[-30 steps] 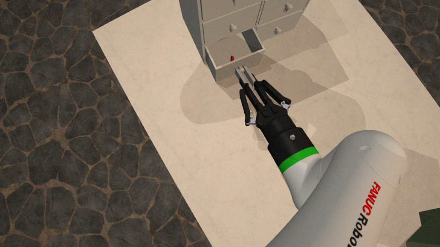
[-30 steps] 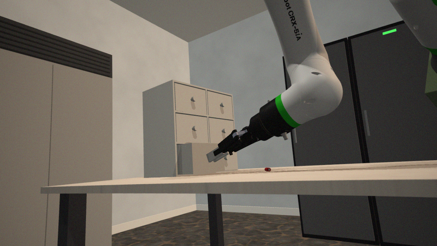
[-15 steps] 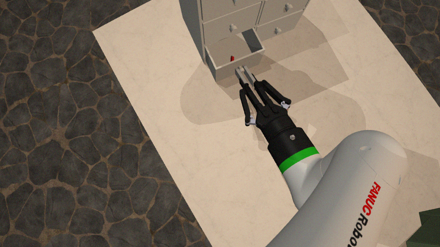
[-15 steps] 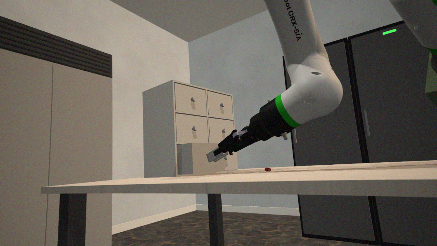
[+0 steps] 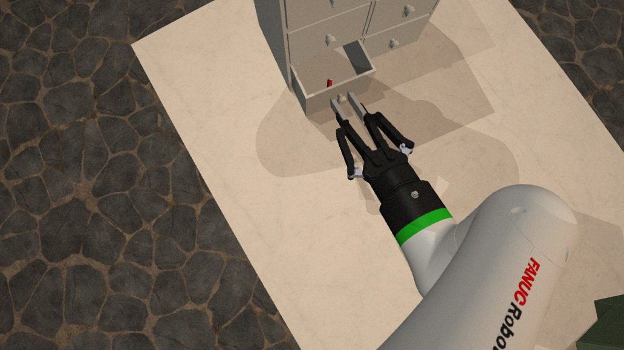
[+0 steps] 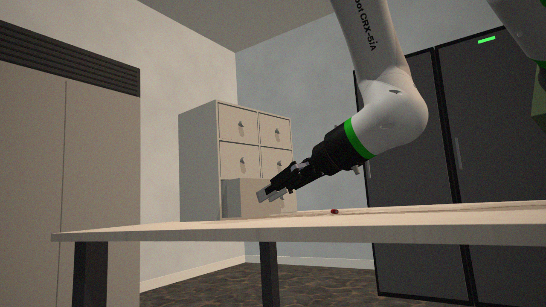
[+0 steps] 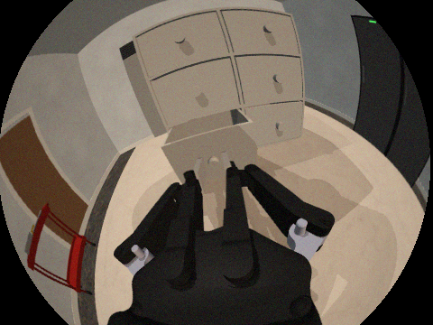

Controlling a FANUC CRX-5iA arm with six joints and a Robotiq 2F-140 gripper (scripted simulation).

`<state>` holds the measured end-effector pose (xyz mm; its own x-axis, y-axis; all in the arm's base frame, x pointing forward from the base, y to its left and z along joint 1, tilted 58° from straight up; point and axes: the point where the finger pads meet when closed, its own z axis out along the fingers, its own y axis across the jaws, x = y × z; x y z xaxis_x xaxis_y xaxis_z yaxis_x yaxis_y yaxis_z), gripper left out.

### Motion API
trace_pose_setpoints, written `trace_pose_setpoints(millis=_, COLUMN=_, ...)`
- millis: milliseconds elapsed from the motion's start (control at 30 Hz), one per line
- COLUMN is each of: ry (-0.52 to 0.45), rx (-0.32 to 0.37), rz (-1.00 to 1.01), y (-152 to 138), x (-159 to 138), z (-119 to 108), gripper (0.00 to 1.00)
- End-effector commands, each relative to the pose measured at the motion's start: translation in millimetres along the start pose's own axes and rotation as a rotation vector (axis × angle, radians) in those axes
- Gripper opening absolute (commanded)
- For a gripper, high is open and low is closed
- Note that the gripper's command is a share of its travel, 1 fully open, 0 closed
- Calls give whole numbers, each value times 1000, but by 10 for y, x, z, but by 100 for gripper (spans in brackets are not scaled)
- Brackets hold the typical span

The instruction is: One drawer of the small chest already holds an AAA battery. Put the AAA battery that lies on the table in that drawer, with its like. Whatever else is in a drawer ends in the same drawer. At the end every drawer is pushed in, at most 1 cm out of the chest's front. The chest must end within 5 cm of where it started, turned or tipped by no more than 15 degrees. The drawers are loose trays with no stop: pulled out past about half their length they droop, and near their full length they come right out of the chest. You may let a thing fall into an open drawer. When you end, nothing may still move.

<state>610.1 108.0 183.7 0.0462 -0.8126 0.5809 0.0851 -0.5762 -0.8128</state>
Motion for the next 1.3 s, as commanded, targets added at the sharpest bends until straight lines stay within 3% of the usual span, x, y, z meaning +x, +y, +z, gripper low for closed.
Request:
trace_pose_setpoints(millis=0, ry=0, rx=0, rz=0, y=1, x=2, z=0, gripper=20)
trace_pose_setpoints(millis=267, ry=0, rx=0, rz=0, y=1, x=-33, z=-97, gripper=20)
trace_pose_setpoints(millis=567, ry=0, rx=0, rz=0, y=1, x=-163, z=-453, gripper=20)
trace_pose_setpoints(millis=833, ry=0, rx=0, rz=0, y=1, x=-159, z=-481, gripper=20)
trace_pose_setpoints(millis=1267, ry=0, rx=0, rz=0, y=1, x=342, z=-1008, gripper=20)
